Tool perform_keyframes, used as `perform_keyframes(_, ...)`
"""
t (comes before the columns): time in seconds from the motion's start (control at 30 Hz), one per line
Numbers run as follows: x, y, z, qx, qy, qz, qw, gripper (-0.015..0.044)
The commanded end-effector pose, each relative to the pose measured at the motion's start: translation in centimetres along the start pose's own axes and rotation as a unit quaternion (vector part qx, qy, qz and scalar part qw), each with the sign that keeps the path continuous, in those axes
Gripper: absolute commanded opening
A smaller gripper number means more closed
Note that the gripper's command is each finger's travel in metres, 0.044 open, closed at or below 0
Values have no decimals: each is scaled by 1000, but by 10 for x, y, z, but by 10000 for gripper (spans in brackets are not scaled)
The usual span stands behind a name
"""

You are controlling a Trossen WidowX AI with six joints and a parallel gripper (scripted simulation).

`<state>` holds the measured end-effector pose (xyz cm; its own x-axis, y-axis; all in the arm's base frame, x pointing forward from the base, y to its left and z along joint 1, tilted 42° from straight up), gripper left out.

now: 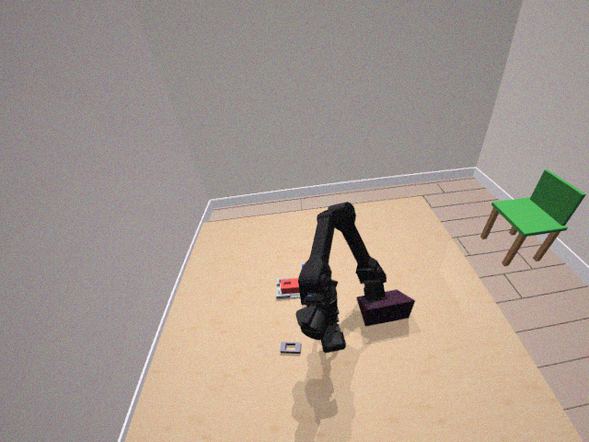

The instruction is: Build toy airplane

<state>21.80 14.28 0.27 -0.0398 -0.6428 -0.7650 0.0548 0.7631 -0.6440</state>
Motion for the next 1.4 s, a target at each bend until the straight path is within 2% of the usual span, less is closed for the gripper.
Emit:
perform_keyframes(0.0,-15,-1,-2,1,5,0,1000,0)
perform_keyframes(0.3,-38,-4,-7,-1,12,-5,1000,0)
perform_keyframes(1.37,-34,-54,44,25,9,24,999,0)
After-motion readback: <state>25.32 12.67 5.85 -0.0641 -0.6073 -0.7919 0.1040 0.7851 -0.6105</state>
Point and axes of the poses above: the point midway between the two fingers, 35 mm back from their tips, its own x axis out along the fingers, its own y axis across the jaws, z = x × y, the point moved 1 cm from there along -x, back along the fingers
